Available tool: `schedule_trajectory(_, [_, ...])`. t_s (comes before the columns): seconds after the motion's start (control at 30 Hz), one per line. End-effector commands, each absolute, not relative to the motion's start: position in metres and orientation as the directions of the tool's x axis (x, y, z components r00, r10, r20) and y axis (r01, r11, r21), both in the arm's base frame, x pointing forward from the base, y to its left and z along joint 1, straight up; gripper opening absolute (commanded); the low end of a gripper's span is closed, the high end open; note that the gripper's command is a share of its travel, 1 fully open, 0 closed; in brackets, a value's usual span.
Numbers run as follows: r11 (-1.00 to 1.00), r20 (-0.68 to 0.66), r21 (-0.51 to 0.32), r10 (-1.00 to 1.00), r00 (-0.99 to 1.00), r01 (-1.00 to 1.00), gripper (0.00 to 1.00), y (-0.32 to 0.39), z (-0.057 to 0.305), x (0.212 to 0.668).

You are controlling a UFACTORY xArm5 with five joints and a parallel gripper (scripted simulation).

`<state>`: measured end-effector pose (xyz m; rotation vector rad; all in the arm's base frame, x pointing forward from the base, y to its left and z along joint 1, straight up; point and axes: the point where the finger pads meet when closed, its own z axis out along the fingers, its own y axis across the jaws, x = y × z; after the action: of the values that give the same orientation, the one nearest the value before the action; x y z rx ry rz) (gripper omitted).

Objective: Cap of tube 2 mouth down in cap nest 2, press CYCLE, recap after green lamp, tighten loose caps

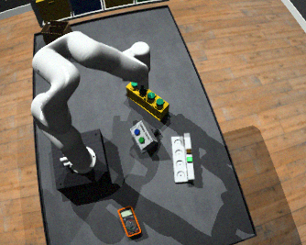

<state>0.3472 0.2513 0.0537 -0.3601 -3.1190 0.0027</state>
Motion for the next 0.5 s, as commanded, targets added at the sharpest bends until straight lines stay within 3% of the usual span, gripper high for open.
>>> schedule_trajectory(0.0, [0.98, -0.004, -0.001, 0.2, -0.98, 0.2, 0.46, 0.252, 0.0548, 0.3483])
schedule_trajectory(0.03, [0.98, -0.004, -0.001, 0.2, -0.98, 0.2, 0.46, 0.252, 0.0548, 0.3483])
schedule_trajectory(0.07, [0.98, -0.004, -0.001, 0.2, -0.98, 0.2, 0.0, 0.252, 0.0548, 0.3483])
schedule_trajectory(0.47, [0.98, -0.004, -0.001, 0.2, -0.98, 0.2, 0.0, 0.252, 0.0548, 0.3483])
